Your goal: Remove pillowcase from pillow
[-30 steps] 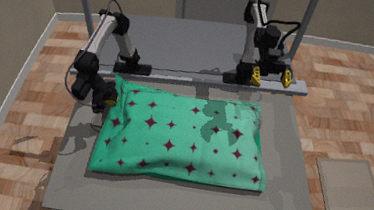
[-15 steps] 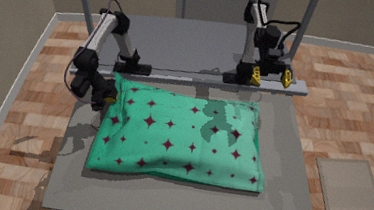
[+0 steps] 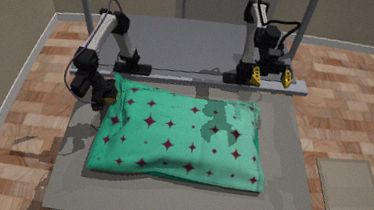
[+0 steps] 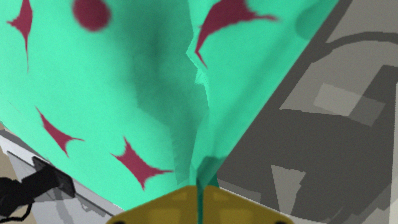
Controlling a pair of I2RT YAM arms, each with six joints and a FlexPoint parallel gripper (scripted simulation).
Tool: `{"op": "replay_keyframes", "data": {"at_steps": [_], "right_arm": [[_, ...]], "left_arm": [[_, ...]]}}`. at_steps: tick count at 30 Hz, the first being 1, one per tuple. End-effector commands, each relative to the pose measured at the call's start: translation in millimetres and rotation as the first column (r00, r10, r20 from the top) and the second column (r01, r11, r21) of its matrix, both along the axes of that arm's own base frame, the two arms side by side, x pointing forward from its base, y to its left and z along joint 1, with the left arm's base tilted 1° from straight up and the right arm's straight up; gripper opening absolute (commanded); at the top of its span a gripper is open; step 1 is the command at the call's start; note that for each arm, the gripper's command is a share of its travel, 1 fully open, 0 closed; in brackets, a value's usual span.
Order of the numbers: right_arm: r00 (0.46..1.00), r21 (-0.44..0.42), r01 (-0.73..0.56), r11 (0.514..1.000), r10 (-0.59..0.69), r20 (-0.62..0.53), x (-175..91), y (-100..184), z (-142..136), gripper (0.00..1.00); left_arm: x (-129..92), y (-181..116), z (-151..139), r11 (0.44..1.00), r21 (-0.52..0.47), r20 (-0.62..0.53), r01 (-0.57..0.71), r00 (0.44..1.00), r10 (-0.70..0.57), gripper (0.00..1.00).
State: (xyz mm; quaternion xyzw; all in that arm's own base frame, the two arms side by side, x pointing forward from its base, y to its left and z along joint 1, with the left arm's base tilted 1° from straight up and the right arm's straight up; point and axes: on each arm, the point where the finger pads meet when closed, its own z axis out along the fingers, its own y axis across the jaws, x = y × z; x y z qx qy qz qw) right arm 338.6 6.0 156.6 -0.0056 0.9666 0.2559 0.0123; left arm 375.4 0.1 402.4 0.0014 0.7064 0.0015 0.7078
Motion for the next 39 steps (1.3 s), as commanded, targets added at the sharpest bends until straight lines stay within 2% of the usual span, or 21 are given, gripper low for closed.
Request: {"op": "replay_keyframes", "data": {"at_steps": [1, 39], "right_arm": [[0.999, -0.002, 0.018, 1.000, -0.018, 0.032, 5, -5, 12, 0.00], [1.000, 0.015, 0.020, 1.000, -0.019, -0.018, -2, -2, -1, 0.00]], "left_arm": [[-2, -4, 18, 1.000, -0.006, 0.036, 0.018, 0.999, -0.018, 1.00], [-2, -4, 18, 1.000, -0.006, 0.036, 0.018, 0.999, -0.018, 1.00]]}}
